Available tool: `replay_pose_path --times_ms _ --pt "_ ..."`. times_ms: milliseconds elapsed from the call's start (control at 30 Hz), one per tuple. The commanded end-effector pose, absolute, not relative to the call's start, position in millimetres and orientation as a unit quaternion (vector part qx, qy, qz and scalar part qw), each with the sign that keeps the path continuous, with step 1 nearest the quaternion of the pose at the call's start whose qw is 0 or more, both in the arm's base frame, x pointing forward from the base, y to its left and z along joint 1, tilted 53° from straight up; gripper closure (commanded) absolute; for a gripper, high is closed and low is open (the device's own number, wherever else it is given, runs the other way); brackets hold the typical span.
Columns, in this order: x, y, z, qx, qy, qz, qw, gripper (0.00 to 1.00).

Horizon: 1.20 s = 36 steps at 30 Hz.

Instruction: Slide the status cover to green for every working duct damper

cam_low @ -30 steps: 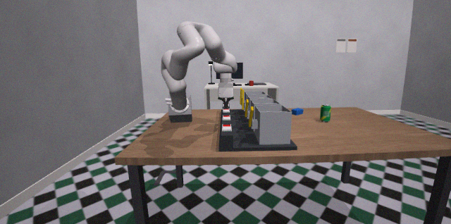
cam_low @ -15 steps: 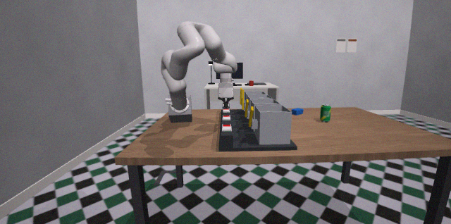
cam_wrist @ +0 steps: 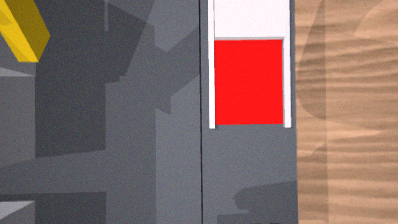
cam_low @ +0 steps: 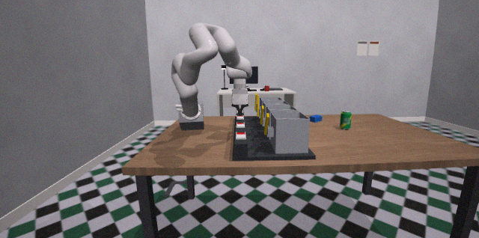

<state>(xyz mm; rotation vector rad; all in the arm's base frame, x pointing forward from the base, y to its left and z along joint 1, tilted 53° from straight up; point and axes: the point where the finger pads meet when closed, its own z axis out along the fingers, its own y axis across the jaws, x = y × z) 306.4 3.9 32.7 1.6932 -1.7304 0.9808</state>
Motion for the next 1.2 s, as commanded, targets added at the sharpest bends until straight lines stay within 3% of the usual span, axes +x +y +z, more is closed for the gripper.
replay_pose_path --times_ms 0,1167 --pt "308 3 32 0.626 -0.640 0.363 0.260 1.00" --pt "310 -9 22 0.626 -0.640 0.363 0.260 1.00"
